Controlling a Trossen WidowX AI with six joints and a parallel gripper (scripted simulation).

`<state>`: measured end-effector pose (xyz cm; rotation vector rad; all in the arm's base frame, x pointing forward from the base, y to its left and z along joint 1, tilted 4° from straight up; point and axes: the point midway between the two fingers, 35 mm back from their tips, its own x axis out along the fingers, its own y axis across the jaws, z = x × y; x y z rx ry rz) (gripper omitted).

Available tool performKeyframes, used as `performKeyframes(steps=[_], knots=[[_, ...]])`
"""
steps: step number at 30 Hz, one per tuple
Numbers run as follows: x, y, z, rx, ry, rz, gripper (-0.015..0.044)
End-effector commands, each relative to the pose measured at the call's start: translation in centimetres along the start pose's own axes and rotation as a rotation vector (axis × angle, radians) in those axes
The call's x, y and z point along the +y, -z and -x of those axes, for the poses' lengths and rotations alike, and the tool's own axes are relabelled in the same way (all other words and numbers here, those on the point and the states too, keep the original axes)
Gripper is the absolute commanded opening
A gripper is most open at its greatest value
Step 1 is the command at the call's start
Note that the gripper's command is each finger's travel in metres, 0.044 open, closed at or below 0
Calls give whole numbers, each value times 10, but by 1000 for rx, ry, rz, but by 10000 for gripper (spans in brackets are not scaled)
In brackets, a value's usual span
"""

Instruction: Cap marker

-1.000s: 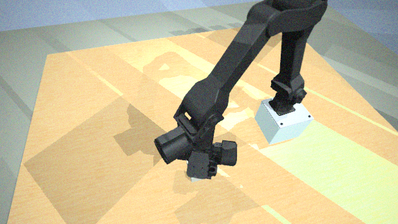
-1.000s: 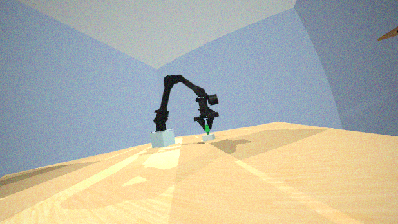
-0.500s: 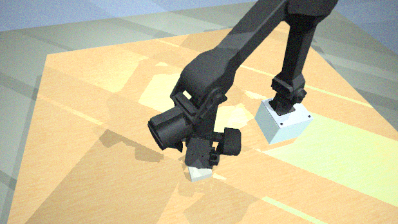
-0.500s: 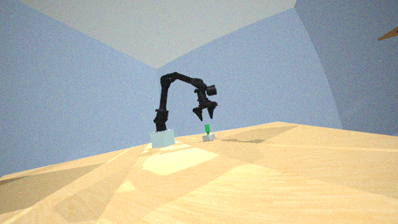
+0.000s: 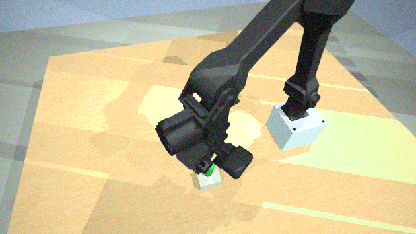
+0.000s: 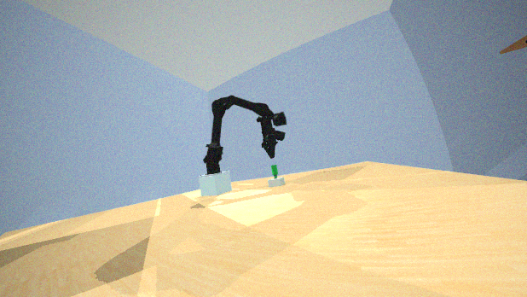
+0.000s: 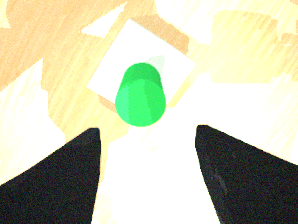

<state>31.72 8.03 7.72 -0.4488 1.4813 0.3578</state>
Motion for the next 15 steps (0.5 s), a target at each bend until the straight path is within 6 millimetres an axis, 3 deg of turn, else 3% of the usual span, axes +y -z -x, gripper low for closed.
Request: performKeyframes(steps=[1, 5, 15], knots=[[1, 0, -5, 1, 2, -518, 99], [2, 0, -6, 1, 3, -581, 0], [2, 0, -6, 1, 3, -581, 0]])
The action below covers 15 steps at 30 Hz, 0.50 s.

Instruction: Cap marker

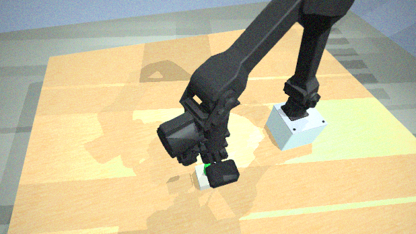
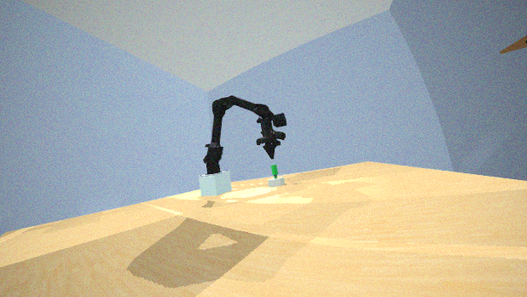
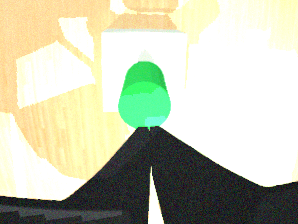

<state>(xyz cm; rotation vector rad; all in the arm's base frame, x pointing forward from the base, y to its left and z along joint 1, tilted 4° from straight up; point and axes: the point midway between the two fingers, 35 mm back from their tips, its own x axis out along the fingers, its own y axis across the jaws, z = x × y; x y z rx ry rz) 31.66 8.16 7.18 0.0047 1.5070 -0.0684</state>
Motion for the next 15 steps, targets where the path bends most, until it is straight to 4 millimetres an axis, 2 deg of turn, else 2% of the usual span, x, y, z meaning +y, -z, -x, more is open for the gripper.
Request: performKeyframes(steps=[1, 15], knots=[[0, 0, -2, -1, 3, -16, 0], [0, 0, -21, -1, 3, -16, 0]])
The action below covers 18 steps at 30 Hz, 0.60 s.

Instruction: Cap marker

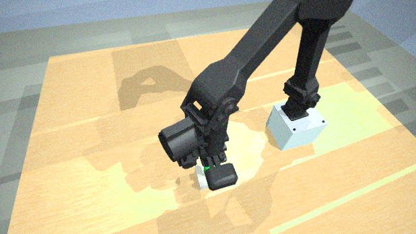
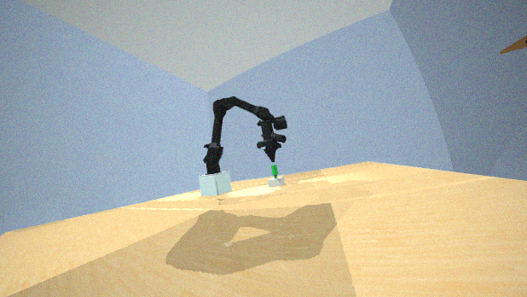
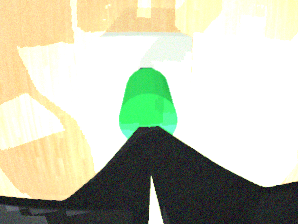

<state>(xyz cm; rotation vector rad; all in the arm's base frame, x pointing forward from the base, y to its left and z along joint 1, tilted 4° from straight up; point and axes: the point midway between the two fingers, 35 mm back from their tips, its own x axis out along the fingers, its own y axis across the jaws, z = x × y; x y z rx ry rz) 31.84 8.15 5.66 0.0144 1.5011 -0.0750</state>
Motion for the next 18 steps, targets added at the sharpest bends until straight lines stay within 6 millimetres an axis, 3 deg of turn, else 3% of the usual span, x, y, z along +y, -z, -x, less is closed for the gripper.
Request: performKeyframes(steps=[1, 14, 18], knots=[[-1, 1, -7, 5, 5, -5, 0], [-1, 1, -25, 5, 5, -5, 0], [0, -1, -20, -7, -1, -5, 0]])
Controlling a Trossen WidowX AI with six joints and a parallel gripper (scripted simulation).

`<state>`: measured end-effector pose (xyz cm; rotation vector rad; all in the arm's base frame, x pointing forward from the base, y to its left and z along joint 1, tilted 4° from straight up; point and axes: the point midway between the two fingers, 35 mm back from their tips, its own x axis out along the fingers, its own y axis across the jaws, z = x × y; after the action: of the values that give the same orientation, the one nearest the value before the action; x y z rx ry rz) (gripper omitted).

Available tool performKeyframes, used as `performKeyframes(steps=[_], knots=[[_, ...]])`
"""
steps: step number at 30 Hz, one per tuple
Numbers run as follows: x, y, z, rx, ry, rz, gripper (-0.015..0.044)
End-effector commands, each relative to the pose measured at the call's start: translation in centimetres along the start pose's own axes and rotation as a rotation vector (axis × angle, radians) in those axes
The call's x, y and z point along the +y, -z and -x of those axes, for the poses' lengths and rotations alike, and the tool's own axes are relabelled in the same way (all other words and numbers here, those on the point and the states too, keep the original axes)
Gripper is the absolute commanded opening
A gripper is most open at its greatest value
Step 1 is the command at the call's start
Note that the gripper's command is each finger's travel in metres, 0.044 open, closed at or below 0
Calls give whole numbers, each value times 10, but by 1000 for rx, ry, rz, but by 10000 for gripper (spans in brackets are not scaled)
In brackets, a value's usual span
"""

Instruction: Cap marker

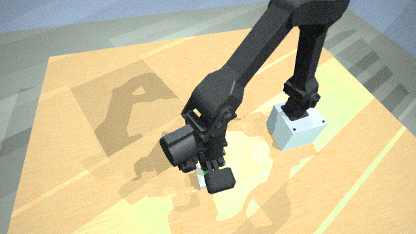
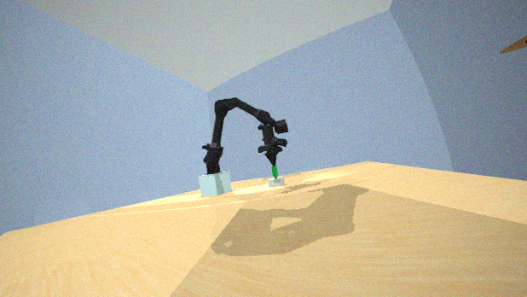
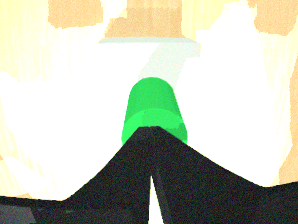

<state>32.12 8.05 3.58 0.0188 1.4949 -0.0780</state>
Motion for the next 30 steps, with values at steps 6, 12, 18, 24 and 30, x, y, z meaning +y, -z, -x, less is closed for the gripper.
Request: performKeyframes(steps=[6, 12, 18, 24, 30], knots=[[0, -1, 4, -1, 0, 0, 0], [1, -1, 87, 0, 0, 0, 0], [1, -1, 90, 0, 0, 0, 0], [1, -1, 90, 0, 0, 0, 157], [1, -1, 90, 0, 0, 0, 315]])
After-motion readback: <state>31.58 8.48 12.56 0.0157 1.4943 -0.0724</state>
